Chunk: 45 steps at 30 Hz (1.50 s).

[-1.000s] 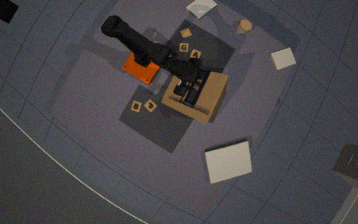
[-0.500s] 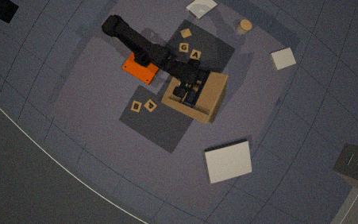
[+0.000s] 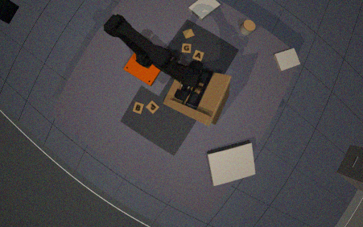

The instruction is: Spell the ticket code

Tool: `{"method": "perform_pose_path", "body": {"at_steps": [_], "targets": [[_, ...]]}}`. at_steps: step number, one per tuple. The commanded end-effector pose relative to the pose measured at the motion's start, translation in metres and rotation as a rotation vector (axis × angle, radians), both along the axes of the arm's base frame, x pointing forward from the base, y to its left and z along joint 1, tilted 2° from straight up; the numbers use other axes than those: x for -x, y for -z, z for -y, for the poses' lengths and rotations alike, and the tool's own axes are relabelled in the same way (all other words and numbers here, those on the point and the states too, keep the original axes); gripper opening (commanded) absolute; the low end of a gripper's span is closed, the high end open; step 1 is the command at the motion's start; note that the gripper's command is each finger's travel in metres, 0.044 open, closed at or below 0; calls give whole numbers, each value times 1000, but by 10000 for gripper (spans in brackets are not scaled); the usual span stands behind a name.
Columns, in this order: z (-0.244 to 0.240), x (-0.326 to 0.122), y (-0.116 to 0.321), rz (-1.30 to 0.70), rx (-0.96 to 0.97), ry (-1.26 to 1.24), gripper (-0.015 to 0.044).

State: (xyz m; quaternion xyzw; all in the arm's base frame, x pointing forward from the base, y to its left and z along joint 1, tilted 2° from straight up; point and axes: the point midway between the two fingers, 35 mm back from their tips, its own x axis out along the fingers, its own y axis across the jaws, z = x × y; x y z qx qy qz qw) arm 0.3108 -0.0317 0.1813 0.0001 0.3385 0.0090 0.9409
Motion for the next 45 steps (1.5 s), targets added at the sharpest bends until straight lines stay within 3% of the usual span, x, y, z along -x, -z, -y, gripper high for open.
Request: {"method": "perform_pose_path", "body": {"at_steps": [1,45], "targets": [[2,-1,0,-1,-1,-7,0],[24,-1,1,-1,1,-7,0]]}}
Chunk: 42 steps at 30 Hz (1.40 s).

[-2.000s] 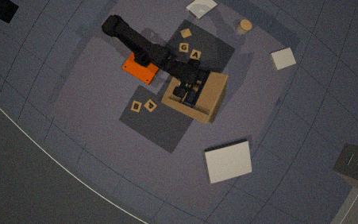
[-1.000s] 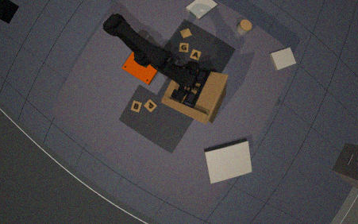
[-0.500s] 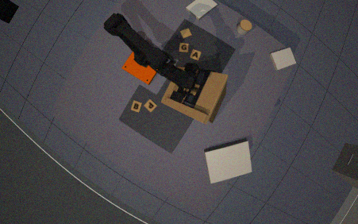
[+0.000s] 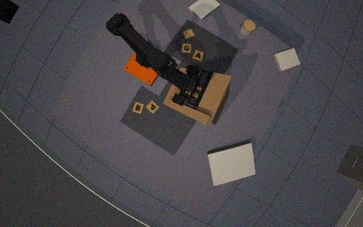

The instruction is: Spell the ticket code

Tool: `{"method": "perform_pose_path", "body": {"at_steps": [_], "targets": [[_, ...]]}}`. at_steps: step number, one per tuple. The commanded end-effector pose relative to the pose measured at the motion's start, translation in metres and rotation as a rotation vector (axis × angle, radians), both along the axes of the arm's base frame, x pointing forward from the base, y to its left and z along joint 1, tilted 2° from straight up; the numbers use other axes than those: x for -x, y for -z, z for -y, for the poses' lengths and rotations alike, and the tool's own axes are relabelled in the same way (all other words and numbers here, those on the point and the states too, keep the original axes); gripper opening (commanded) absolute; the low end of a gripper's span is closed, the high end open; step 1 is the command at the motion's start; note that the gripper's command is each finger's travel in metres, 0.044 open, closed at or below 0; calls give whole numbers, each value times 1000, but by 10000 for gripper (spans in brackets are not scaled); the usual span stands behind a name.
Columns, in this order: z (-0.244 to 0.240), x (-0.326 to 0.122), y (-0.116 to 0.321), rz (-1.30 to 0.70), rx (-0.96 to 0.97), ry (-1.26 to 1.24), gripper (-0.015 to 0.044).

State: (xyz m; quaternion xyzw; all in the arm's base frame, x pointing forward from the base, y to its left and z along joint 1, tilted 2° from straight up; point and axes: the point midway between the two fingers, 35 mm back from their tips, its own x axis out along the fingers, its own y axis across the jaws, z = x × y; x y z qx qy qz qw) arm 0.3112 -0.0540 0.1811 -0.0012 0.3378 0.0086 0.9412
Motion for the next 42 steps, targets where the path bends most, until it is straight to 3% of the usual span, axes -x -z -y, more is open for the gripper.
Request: {"method": "perform_pose_path", "body": {"at_steps": [1,42], "targets": [[2,-1,1,-2,-1,-7,0],[24,-1,2,-3,1,-7,0]]}}
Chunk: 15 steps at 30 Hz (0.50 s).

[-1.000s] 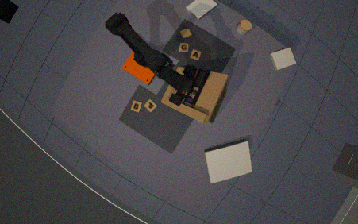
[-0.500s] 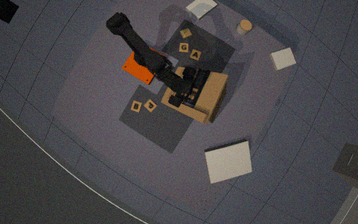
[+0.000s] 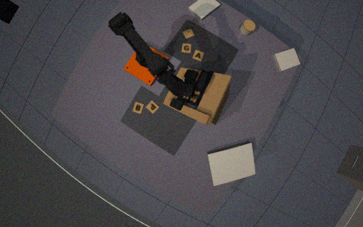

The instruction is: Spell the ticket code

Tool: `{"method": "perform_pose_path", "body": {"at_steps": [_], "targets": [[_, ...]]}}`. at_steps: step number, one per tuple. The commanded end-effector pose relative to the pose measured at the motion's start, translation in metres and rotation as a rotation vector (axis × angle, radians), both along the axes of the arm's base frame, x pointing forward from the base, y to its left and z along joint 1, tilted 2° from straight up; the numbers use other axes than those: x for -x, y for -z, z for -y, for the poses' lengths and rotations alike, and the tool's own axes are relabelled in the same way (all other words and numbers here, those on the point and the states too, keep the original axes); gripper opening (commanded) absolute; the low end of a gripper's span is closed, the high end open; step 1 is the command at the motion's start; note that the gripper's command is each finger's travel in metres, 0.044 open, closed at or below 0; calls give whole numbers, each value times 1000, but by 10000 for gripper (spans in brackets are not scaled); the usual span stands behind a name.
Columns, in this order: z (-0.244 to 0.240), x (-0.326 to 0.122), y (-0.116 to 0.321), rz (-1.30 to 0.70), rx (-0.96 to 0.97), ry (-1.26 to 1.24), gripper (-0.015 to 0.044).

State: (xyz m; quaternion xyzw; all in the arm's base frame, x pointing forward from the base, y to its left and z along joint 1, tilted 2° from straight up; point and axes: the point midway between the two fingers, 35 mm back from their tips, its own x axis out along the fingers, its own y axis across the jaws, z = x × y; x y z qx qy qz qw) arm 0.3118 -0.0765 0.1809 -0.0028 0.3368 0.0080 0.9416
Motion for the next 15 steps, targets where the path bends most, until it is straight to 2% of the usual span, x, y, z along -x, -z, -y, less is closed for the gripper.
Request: {"method": "perform_pose_path", "body": {"at_steps": [1,10,15], "targets": [[2,0,2,-5,-3,-7,0],[7,0,2,-5,-2,-7,0],[5,0,0,0,1,0,131]]}}
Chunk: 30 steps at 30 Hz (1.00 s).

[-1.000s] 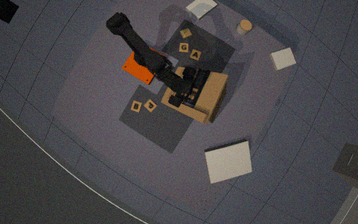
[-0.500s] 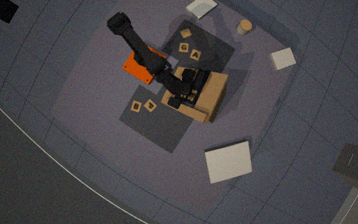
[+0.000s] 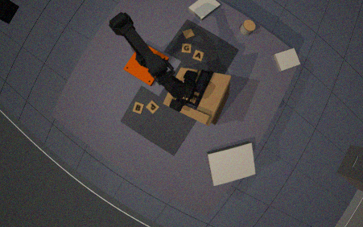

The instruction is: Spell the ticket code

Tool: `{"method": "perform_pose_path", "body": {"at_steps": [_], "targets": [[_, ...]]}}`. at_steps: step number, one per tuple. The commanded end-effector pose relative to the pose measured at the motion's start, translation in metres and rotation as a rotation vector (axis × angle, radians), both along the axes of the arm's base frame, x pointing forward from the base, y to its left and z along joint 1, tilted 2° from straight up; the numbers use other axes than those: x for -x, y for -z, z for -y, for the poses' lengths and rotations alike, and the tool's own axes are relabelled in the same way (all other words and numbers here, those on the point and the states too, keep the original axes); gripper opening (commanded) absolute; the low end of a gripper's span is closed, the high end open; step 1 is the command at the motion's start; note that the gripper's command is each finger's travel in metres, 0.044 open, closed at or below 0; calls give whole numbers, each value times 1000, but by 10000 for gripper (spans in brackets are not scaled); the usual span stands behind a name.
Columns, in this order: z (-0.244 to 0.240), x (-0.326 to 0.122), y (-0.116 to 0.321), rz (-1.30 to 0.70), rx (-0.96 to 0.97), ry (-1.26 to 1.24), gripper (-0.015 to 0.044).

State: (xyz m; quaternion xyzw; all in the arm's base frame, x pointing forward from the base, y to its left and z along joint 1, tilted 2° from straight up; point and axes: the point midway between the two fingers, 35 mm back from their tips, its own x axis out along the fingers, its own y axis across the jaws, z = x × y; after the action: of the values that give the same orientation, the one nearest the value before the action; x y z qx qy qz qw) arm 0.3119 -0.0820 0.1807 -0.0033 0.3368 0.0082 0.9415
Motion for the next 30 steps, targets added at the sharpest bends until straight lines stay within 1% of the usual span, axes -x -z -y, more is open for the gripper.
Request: {"method": "perform_pose_path", "body": {"at_steps": [1,6,7,30], "targets": [[0,0,0,0,0,1,157],[0,3,-3,-4,-3,-5,289],[0,4,-4,-5,-3,-6,295],[1,14,-12,-6,-3,-6,295]]}}
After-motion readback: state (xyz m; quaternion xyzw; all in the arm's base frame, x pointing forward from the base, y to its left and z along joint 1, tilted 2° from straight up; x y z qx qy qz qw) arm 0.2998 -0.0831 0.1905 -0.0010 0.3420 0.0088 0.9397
